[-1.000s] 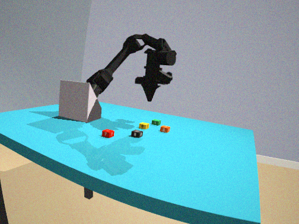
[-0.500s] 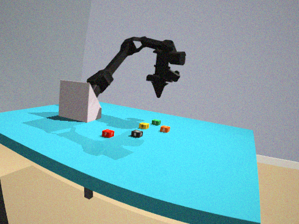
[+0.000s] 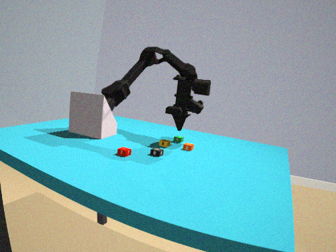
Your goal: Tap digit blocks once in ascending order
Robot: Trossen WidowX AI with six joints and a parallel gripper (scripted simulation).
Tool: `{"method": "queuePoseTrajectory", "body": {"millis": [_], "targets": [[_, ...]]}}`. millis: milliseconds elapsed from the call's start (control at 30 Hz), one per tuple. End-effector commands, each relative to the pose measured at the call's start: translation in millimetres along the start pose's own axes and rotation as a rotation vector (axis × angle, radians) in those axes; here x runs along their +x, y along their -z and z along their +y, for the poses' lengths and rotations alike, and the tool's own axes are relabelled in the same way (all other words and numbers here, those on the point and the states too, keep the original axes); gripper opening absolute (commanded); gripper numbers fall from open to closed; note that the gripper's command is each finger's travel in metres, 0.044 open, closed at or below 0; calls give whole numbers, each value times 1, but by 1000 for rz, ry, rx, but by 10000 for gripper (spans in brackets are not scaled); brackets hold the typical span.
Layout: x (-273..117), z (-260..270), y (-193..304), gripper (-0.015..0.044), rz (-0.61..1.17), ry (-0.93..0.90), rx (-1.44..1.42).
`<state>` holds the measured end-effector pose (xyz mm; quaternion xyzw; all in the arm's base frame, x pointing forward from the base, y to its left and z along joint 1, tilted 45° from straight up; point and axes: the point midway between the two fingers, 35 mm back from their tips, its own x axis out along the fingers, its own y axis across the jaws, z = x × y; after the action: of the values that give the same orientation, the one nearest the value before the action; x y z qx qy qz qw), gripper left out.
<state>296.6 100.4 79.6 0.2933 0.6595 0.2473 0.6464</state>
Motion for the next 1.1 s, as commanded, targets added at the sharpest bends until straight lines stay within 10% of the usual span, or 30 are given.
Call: {"method": "queuePoseTrajectory", "body": {"millis": [0, 700, 1067], "targets": [[8, 0, 1, 20, 0, -5, 6], [32, 1, 1, 20, 0, -6, 6], [-21, -1, -2, 20, -1, -1, 7]]}}
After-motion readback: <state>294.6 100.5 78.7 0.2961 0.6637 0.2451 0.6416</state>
